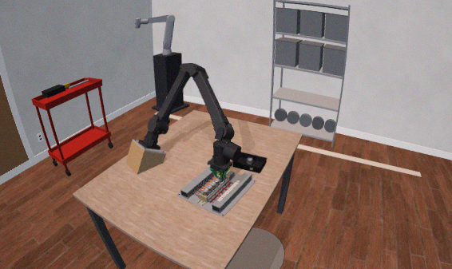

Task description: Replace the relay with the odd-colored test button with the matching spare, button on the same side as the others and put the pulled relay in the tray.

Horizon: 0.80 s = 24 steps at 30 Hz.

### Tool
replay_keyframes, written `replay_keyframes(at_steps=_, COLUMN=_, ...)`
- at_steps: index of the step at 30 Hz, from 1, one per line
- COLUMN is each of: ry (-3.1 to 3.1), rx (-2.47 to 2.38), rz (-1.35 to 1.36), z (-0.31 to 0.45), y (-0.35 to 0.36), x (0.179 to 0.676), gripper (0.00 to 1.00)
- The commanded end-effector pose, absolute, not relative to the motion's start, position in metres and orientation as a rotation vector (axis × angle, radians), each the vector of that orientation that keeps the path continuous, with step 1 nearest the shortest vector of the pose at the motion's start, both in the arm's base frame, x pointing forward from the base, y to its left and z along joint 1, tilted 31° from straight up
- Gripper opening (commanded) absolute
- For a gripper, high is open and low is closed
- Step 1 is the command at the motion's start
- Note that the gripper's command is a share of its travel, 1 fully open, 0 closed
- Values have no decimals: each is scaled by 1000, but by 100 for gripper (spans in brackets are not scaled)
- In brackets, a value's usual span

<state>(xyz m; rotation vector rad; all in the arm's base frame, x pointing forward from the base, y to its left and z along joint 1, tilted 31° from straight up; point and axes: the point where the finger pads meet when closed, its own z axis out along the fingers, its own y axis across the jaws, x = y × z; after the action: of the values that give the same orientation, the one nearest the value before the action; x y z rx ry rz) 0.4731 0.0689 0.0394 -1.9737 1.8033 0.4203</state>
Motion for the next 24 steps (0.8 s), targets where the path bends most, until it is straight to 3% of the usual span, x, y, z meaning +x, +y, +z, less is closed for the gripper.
replay_keyframes(at_steps=1, ry=1779, rx=-1975, rz=386, z=45, y=75, x=490, gripper=0)
replay_keyframes(at_steps=24, ry=1783, rx=-1976, rz=392, z=43, y=75, x=487, gripper=0)
